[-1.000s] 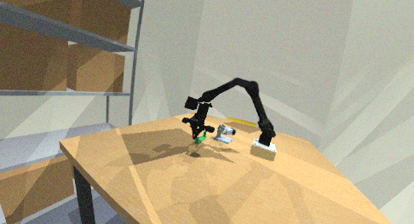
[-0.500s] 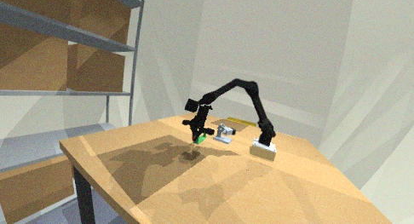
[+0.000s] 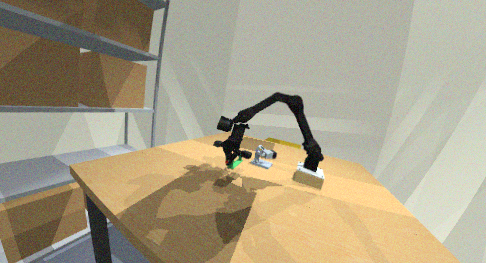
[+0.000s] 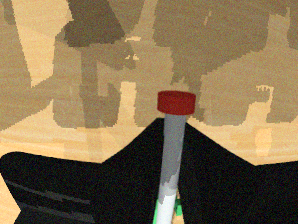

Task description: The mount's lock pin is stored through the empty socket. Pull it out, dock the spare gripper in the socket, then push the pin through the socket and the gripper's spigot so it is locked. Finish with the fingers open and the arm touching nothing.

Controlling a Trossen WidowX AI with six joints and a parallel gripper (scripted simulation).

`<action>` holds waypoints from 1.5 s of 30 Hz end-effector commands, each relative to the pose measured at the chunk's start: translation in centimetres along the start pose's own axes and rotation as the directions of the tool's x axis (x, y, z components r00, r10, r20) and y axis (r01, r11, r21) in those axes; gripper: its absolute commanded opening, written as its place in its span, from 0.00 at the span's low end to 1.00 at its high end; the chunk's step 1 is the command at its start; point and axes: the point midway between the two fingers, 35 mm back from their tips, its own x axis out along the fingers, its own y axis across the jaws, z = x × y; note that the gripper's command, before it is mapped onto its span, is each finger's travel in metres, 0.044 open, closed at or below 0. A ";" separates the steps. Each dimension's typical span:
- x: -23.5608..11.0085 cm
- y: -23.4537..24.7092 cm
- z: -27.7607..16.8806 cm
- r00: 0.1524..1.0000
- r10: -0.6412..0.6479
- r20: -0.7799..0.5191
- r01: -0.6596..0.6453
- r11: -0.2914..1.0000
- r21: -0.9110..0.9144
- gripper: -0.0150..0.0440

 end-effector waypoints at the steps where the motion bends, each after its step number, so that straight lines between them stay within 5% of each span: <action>1: 0.2 0.0 0.0 1.000 0.003 -0.001 -0.003 1.000 0.001 0.25; 3: 0.2 0.0 0.0 1.000 0.003 -0.001 -0.003 1.000 0.001 0.25; 11: 0.0 0.0 0.0 1.000 0.000 0.000 0.000 1.000 0.000 0.59; 45: -7.4 -0.4 1.4 0.999 0.041 -0.016 -0.041 0.999 0.009 0.59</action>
